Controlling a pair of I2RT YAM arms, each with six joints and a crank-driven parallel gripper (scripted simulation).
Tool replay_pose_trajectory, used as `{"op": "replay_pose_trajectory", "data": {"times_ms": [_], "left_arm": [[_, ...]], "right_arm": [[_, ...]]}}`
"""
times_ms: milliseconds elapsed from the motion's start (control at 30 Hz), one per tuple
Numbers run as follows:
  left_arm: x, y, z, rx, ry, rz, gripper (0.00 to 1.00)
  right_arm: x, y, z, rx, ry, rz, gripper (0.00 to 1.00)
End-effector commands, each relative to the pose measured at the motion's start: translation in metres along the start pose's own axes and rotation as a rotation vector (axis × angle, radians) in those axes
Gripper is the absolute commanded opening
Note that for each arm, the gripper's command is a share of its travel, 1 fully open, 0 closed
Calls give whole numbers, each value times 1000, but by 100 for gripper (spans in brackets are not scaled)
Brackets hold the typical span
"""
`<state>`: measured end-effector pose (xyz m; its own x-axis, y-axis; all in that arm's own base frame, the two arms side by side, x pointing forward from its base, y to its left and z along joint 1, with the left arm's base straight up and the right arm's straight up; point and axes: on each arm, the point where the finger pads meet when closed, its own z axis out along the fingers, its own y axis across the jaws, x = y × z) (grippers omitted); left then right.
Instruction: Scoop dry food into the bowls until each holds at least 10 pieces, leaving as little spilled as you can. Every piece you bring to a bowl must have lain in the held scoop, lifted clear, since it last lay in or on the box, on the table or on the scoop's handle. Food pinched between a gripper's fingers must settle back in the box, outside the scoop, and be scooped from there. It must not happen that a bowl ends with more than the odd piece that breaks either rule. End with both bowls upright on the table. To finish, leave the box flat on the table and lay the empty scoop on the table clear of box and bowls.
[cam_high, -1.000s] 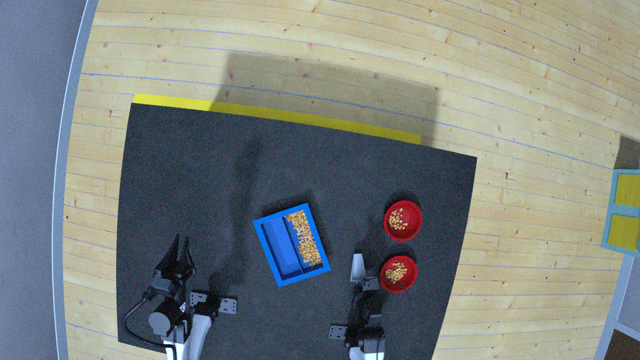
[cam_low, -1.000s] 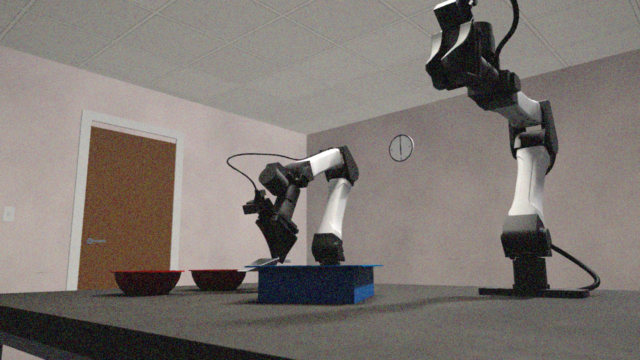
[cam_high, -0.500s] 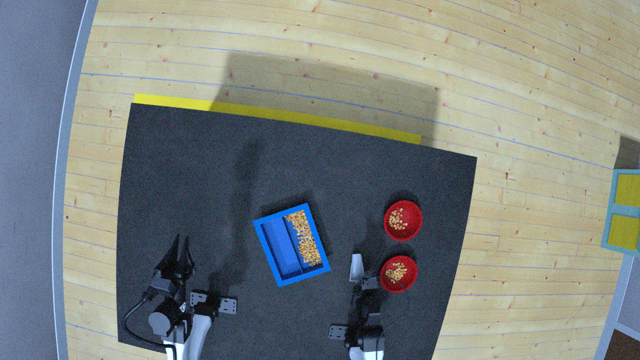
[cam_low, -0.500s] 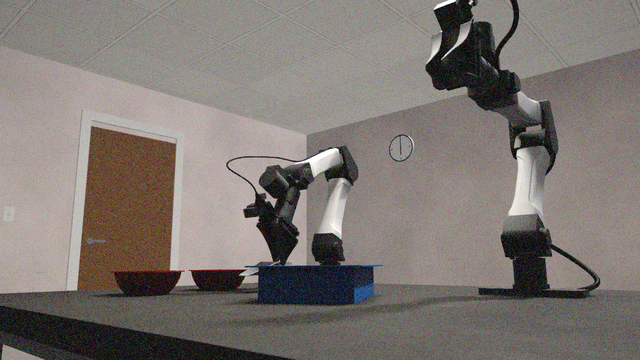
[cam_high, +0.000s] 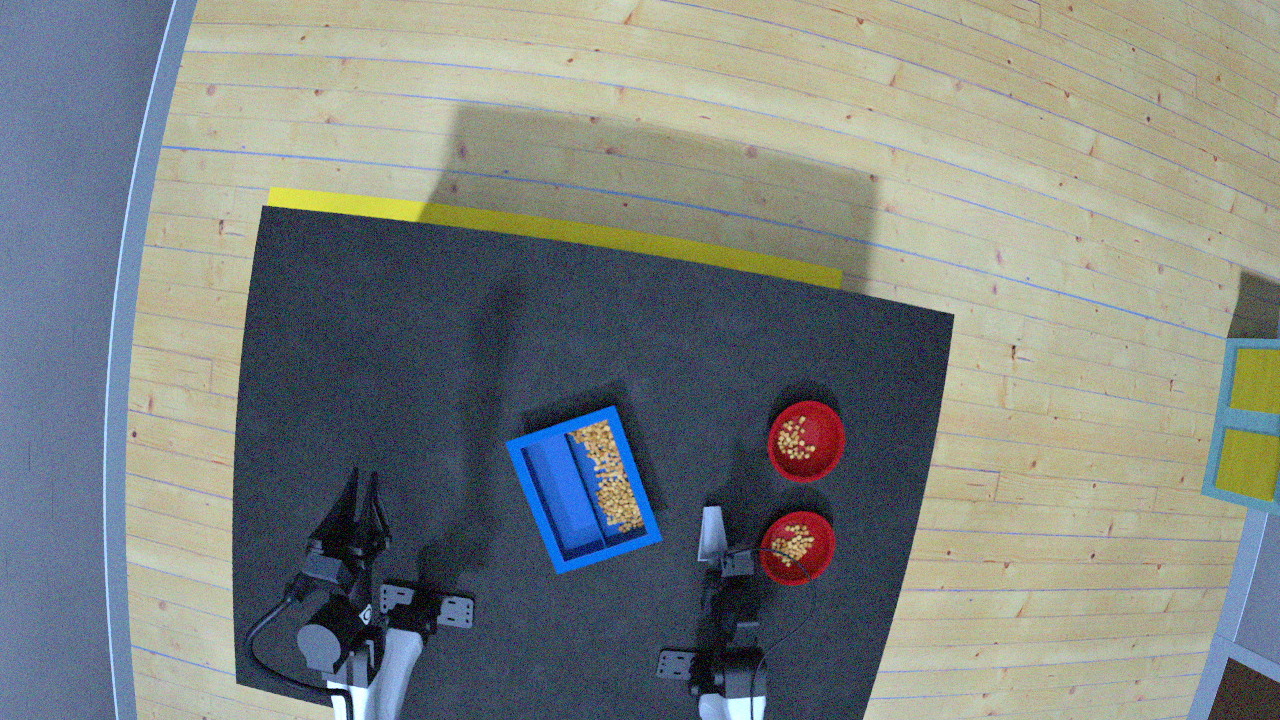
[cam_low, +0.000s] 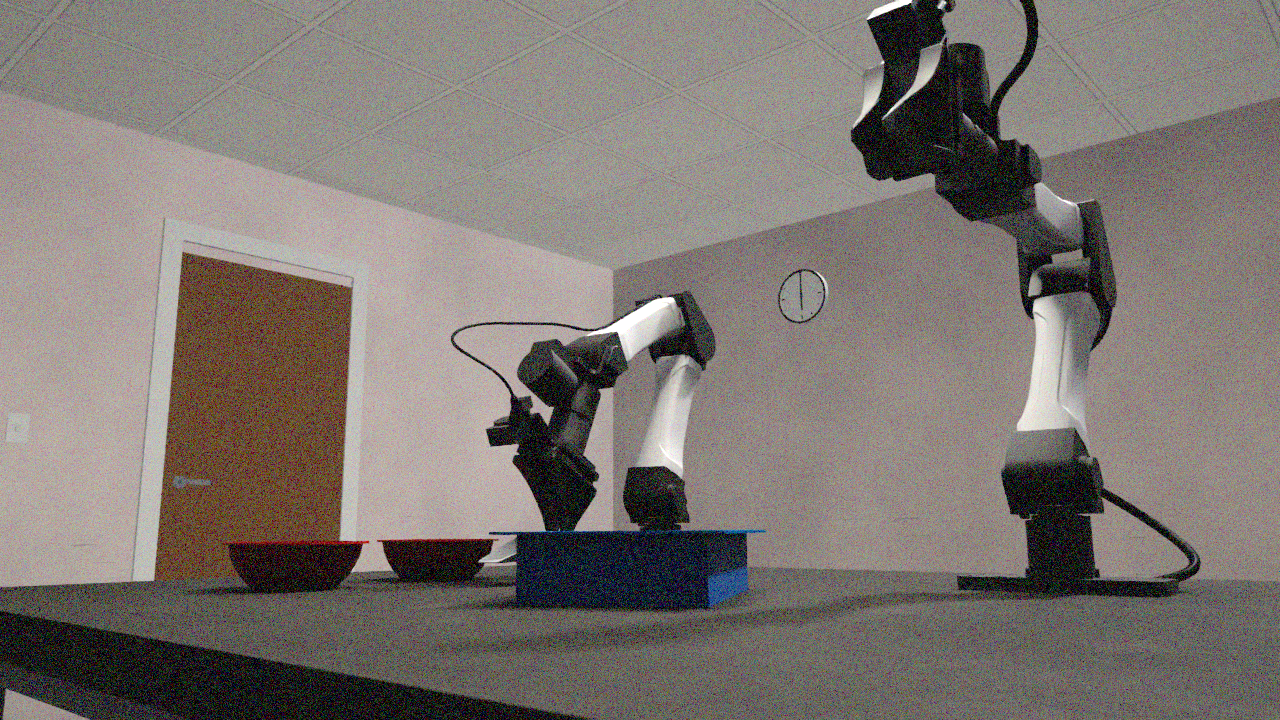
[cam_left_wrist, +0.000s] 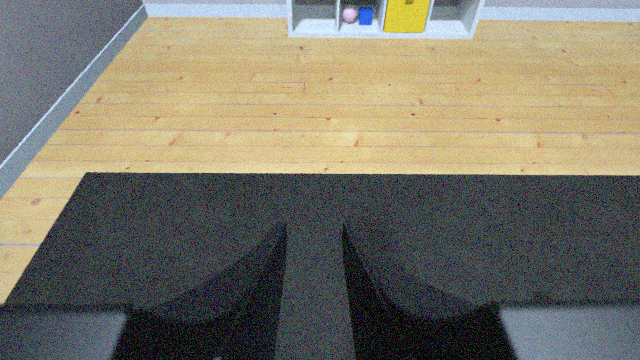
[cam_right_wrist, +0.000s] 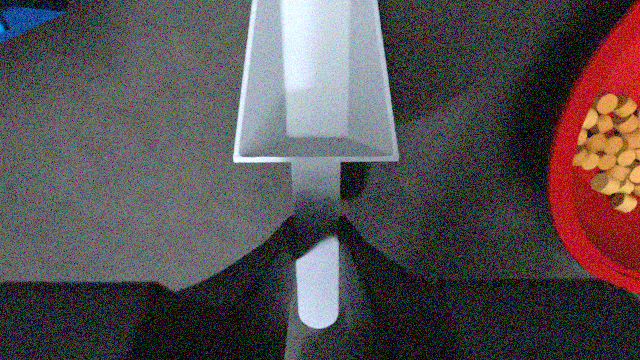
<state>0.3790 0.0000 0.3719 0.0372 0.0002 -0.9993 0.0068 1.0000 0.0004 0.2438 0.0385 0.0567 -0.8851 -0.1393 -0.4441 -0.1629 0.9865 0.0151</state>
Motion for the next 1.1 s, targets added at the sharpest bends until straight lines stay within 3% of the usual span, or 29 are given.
{"op": "replay_pose_trajectory", "data": {"times_ms": [0,800,1067], "left_arm": [[-28,0,0,-3,-71,-3,27],[-28,0,0,-3,-71,-3,27],[-28,0,0,-3,-71,-3,27]], "right_arm": [[-5,4,6,-15,-19,-17,0],[-4,3,16,-14,-38,-14,0],[11,4,31,-18,-2,-21,0]]}}
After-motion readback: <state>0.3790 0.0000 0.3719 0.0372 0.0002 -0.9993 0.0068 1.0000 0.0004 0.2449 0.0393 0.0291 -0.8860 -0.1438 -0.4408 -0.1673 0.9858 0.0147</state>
